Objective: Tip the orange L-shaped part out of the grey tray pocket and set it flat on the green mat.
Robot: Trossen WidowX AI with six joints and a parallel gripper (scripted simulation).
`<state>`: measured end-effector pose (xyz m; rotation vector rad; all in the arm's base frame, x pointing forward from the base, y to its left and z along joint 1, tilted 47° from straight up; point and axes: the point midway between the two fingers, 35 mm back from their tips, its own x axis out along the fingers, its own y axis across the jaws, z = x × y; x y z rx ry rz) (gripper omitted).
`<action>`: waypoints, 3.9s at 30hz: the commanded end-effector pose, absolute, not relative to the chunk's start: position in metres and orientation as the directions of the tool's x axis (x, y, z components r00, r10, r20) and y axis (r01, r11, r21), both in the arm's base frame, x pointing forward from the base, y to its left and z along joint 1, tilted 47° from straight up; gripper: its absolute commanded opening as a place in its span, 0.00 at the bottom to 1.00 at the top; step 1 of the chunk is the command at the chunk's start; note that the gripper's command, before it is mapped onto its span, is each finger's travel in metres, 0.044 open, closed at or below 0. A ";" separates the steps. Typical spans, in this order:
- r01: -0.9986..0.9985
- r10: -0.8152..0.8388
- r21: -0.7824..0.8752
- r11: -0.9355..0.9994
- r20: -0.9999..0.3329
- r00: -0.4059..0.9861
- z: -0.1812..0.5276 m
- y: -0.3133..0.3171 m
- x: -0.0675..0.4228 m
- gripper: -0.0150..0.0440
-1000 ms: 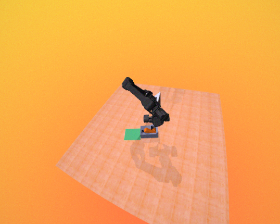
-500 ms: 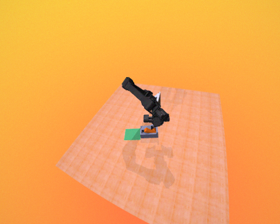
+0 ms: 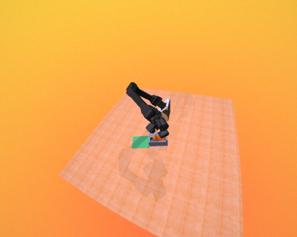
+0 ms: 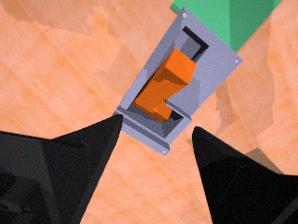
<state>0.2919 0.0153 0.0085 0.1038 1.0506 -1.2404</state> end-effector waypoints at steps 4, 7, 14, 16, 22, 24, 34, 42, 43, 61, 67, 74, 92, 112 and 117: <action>0.984 -0.720 -0.157 0.088 -0.693 -0.046 0.029 0.000 0.300 0.73; 0.984 -0.720 -0.157 0.088 -0.693 -0.046 0.029 0.000 0.300 0.73; 0.984 -0.721 -0.156 0.088 -0.692 -0.045 0.010 -0.019 0.299 0.73; 0.984 -0.721 -0.156 0.088 -0.692 -0.045 0.007 -0.022 0.299 0.73; 0.984 -0.721 -0.156 0.088 -0.692 -0.045 0.004 -0.026 0.299 0.73; 0.984 -0.720 -0.156 0.088 -0.692 -0.045 0.001 -0.028 0.299 0.73; 0.984 -0.721 -0.156 0.089 -0.692 -0.045 -0.010 -0.040 0.299 0.73; 0.984 -0.721 -0.156 0.088 -0.691 -0.045 -0.019 -0.050 0.298 0.73; 0.984 -0.721 -0.156 0.088 -0.691 -0.045 -0.020 -0.051 0.297 0.73; 0.986 -0.717 -0.147 0.085 -0.695 -0.042 -0.023 -0.055 0.299 0.50; 0.986 -0.717 -0.147 0.085 -0.695 -0.042 -0.023 -0.055 0.299 0.44; 0.986 -0.717 -0.147 0.085 -0.695 -0.042 -0.023 -0.055 0.299 0.25; 0.984 -0.720 -0.155 0.088 -0.692 -0.045 -0.007 -0.037 0.298 0.25; 0.984 -0.720 -0.156 0.088 -0.692 -0.045 0.015 -0.014 0.300 0.25; 0.984 -0.720 -0.156 0.088 -0.693 -0.045 0.020 -0.008 0.300 0.25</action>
